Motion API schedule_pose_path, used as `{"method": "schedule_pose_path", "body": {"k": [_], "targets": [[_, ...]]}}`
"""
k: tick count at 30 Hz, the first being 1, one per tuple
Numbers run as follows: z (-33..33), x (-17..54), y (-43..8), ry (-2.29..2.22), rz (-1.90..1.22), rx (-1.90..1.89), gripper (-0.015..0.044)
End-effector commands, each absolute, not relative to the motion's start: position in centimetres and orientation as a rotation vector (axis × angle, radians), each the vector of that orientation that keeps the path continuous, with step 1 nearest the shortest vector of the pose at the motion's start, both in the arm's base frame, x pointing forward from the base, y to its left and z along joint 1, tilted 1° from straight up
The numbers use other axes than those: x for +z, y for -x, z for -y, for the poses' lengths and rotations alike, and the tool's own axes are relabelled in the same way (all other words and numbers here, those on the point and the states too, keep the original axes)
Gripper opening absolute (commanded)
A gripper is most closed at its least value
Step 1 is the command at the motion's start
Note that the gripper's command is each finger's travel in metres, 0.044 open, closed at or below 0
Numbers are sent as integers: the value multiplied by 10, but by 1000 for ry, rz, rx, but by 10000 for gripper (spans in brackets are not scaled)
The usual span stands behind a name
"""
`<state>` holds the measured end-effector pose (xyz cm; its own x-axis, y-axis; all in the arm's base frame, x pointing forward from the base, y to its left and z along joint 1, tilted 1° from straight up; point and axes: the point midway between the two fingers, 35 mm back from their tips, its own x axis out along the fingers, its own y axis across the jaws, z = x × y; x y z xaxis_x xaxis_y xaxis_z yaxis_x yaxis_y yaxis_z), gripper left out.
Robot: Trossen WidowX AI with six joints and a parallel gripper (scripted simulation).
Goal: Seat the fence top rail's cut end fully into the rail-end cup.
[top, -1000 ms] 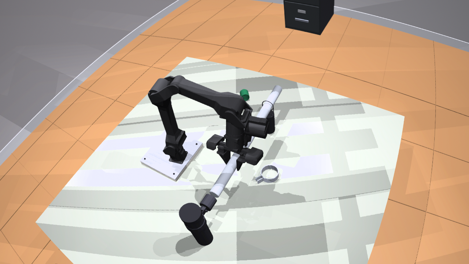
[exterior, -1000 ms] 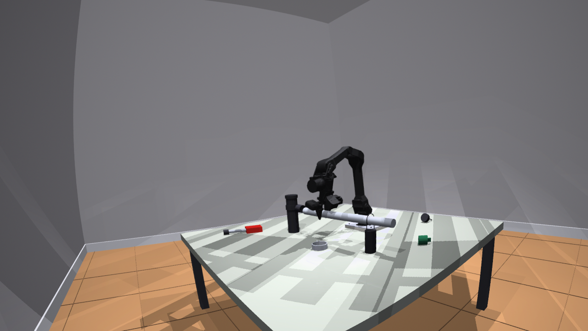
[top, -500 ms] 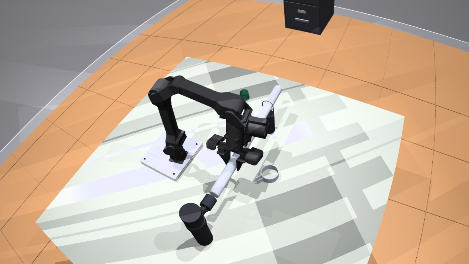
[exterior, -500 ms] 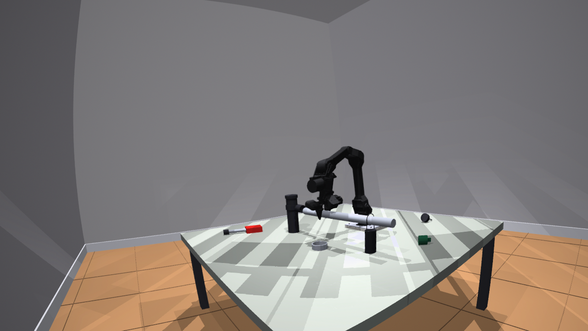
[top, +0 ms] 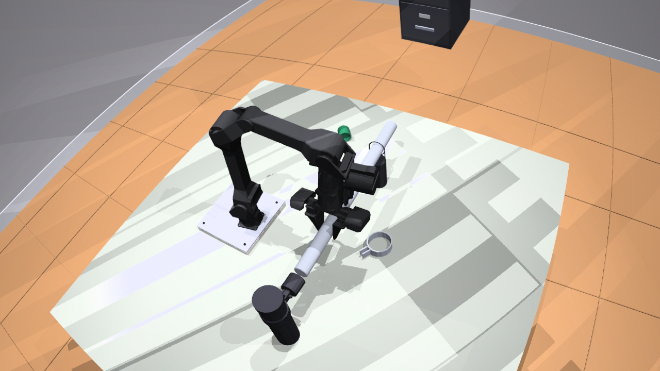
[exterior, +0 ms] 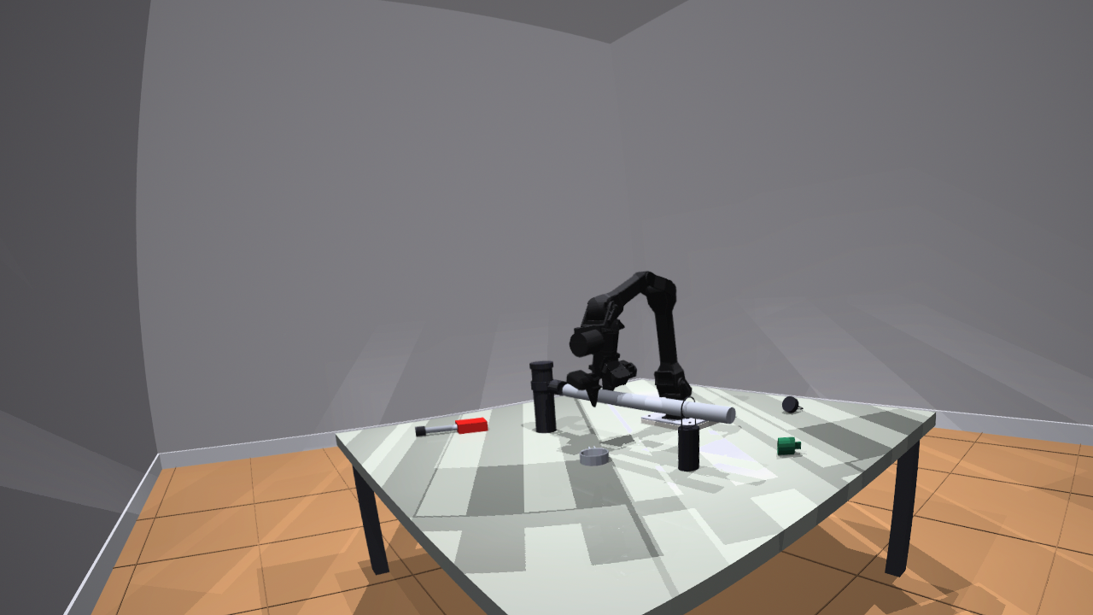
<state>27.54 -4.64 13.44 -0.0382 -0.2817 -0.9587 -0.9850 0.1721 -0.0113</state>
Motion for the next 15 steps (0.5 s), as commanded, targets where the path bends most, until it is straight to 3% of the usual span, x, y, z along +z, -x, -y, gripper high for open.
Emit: {"method": "schedule_pose_path", "body": {"k": [1,15], "targets": [[49,140,-279,1282,-1499,927,0],[58,140,-278,1281,-1501,933,0]]}}
